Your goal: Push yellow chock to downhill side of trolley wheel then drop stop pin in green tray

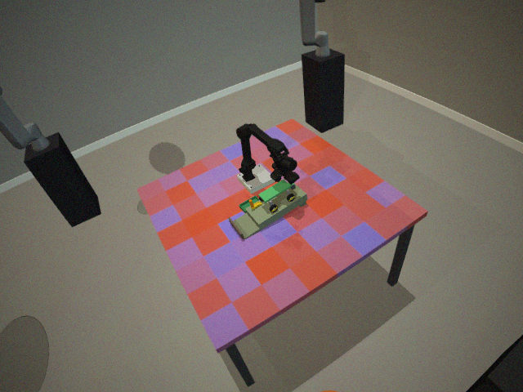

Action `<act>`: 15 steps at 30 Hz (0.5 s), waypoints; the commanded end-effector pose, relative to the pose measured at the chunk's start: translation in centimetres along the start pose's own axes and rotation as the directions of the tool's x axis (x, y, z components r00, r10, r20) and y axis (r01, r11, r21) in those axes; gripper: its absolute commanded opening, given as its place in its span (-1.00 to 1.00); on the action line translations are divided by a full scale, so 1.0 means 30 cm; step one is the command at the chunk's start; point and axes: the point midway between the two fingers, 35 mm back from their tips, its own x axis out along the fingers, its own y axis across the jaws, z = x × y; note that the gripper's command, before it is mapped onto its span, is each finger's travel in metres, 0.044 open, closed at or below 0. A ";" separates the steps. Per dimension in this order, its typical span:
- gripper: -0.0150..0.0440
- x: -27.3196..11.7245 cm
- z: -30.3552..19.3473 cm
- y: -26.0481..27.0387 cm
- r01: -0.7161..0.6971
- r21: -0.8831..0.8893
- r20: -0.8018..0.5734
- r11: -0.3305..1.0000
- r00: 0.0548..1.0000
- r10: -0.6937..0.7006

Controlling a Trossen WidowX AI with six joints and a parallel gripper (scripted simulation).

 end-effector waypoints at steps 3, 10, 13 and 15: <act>-0.49 -0.022 -0.005 0.002 -0.003 -0.005 -0.003 1.000 1.000 0.003; -0.49 -0.037 -0.006 0.002 -0.003 -0.005 -0.003 1.000 1.000 0.003; -0.49 -0.043 -0.006 0.002 -0.003 -0.005 -0.003 1.000 1.000 0.003; -0.49 -0.047 -0.006 0.002 -0.003 -0.005 -0.003 1.000 1.000 0.003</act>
